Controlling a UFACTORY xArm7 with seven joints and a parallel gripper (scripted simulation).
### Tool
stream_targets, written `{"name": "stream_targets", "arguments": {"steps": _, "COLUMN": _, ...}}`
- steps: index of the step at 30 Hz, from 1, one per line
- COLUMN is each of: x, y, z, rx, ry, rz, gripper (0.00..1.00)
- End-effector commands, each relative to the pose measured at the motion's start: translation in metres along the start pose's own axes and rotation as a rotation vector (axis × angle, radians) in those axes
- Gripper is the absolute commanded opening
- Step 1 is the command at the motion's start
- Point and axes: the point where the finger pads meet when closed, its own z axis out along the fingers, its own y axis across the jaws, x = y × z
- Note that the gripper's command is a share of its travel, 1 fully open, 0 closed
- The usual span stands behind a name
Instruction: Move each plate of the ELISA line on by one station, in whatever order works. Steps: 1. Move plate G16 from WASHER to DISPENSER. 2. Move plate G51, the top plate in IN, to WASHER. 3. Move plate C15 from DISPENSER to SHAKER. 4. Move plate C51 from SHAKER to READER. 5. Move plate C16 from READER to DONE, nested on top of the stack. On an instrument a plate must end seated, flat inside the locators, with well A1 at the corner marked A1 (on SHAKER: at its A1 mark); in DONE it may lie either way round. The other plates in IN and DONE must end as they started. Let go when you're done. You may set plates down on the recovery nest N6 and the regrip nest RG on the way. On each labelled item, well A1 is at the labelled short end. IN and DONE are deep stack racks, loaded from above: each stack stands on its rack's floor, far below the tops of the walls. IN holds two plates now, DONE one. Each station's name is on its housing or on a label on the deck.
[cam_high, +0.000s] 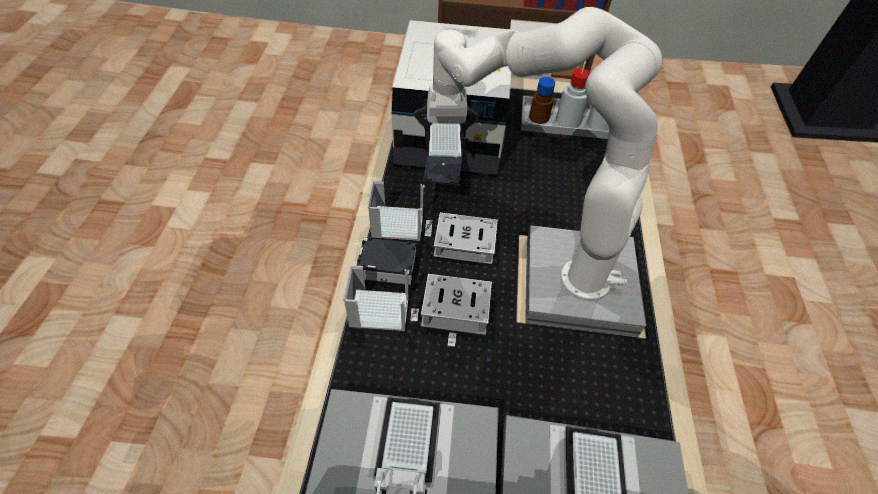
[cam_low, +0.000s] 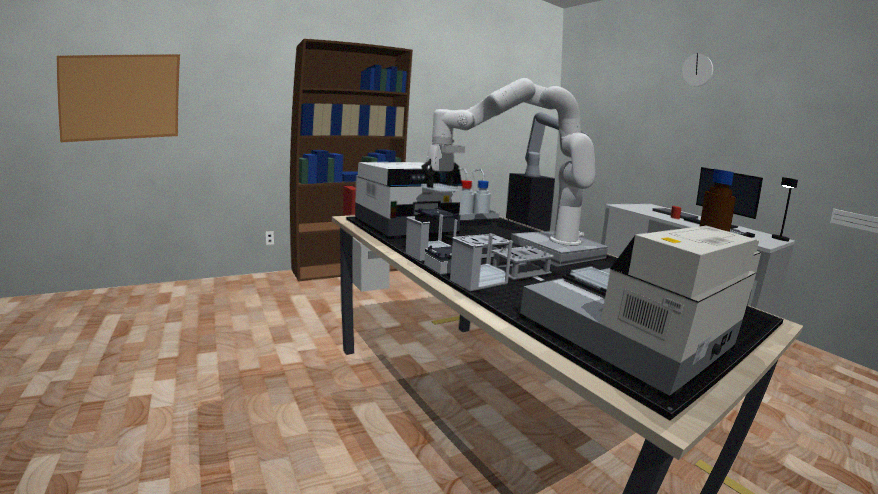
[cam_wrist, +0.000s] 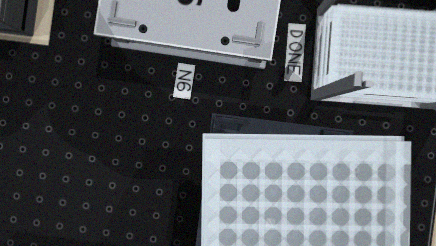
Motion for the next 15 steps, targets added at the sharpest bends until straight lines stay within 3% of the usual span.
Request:
{"name": "stream_targets", "arguments": {"steps": 1, "x": -0.0016, "y": 0.0009, "z": -0.0024, "rx": -0.004, "ry": -0.004, "rz": 0.060, "gripper": 0.00}}
{"name": "stream_targets", "arguments": {"steps": 15, "x": -0.0016, "y": 0.0009, "z": -0.0024, "rx": -0.004, "ry": -0.004, "rz": 0.113, "gripper": 0.00}}
